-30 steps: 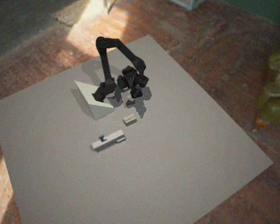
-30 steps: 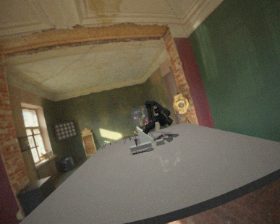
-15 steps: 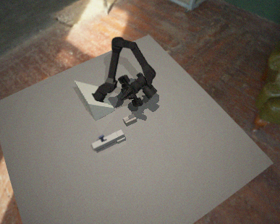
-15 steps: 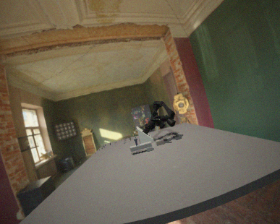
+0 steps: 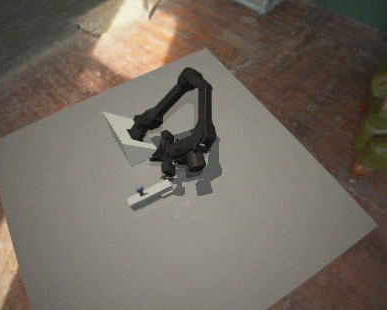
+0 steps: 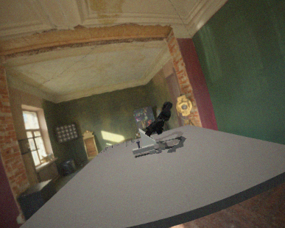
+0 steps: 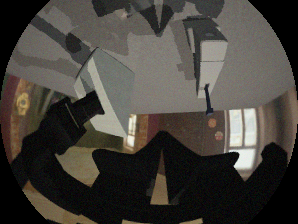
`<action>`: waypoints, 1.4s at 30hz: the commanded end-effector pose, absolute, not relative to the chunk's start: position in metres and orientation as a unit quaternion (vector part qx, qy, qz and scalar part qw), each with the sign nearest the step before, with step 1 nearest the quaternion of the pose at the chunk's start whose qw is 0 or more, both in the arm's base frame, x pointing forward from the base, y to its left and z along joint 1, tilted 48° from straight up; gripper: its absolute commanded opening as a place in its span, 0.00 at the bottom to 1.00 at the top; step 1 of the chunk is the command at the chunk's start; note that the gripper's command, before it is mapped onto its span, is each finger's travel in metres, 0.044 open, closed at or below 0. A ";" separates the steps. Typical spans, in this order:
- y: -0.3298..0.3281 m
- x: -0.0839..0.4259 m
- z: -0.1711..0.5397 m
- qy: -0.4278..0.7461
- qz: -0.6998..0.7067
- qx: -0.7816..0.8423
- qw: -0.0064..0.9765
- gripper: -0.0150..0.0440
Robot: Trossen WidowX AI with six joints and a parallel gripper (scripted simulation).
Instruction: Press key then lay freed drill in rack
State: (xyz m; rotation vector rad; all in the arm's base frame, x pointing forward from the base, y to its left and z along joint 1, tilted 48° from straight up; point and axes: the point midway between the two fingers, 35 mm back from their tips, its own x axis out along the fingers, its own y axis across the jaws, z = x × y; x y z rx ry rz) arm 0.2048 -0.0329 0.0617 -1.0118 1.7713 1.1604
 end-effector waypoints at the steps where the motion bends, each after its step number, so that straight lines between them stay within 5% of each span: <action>1: -0.045 0.223 0.030 0.734 0.418 -0.189 0.501 0.25; 11: -0.101 0.264 -0.026 0.665 0.285 0.277 0.632 0.25; 42: -0.091 0.264 -0.038 0.662 0.282 0.285 0.633 0.25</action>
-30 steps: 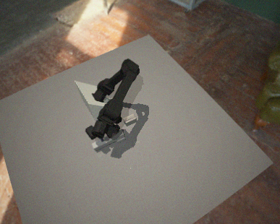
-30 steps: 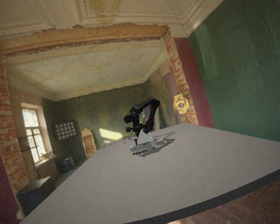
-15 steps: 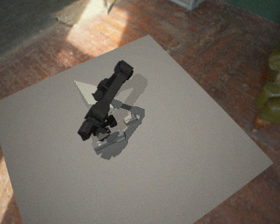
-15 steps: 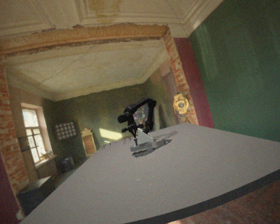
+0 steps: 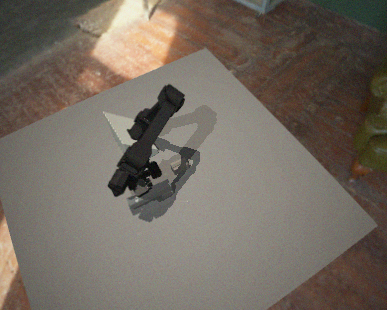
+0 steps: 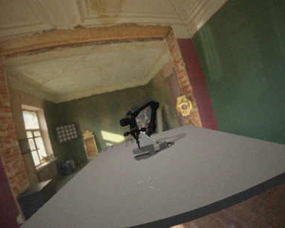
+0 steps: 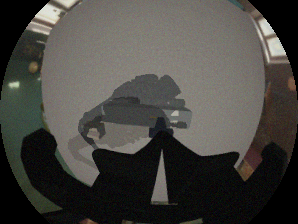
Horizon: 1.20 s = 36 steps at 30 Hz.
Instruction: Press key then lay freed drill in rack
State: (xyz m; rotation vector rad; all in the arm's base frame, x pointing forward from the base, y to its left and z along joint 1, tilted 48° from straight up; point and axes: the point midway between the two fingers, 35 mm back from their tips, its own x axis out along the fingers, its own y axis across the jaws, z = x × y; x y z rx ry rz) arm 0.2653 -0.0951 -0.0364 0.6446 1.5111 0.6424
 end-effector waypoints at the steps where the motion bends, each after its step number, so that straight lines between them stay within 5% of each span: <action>1: -0.091 0.264 -0.037 0.662 0.282 0.285 0.633 0.25; 36: -0.089 0.265 -0.041 0.662 0.282 0.285 0.633 0.25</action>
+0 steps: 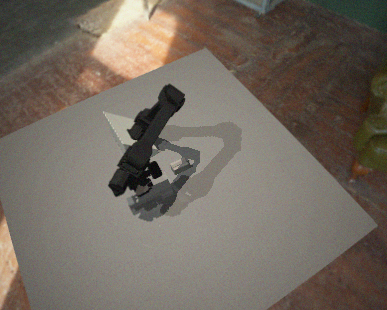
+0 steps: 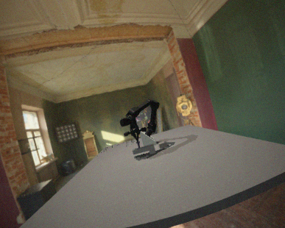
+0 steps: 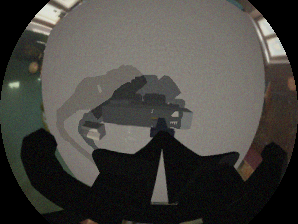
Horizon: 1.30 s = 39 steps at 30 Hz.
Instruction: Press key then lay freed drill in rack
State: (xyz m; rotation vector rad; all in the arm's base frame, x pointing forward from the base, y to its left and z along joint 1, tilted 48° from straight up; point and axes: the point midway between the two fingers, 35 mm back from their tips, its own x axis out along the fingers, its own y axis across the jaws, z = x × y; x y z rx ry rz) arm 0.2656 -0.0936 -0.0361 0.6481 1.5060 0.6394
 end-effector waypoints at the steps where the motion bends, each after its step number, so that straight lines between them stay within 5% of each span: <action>1: -0.089 0.265 -0.041 0.662 0.282 0.285 0.633 0.25; 39: -0.075 0.259 -0.051 0.662 0.283 0.286 0.633 0.25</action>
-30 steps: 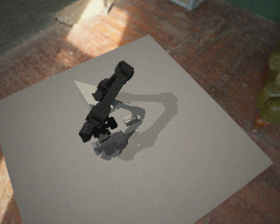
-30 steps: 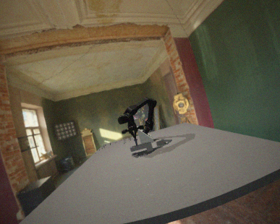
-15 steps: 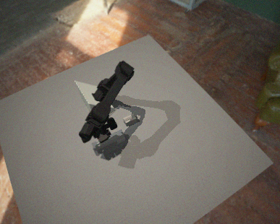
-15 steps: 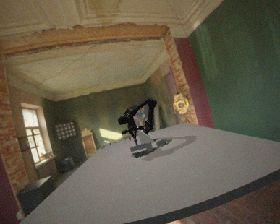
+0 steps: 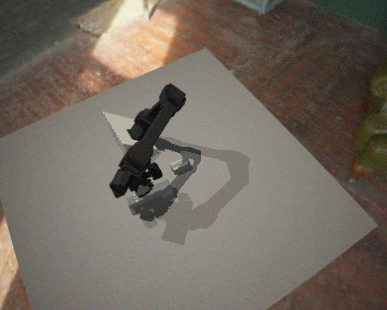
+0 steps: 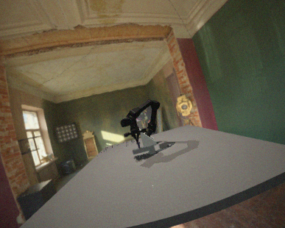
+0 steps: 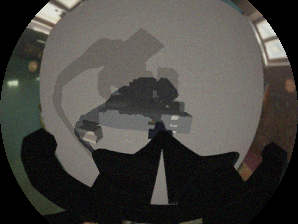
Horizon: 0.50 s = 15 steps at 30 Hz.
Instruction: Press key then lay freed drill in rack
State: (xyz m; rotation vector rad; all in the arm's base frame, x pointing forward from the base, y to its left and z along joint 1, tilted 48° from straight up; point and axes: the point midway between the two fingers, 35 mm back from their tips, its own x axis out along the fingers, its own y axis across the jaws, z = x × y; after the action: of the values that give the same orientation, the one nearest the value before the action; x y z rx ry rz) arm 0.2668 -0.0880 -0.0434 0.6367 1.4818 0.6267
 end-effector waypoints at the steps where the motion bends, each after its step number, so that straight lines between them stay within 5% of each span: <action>1: -0.075 0.259 -0.051 0.662 0.283 0.286 0.633 0.25; 5: -0.072 0.259 -0.053 0.662 0.283 0.286 0.633 0.25; 15: -0.129 0.269 -0.007 0.663 0.282 0.285 0.633 0.70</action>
State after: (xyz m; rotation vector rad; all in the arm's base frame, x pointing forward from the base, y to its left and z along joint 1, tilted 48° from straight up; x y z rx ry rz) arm 0.2657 -0.1043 -0.0256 0.6590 1.5185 0.6475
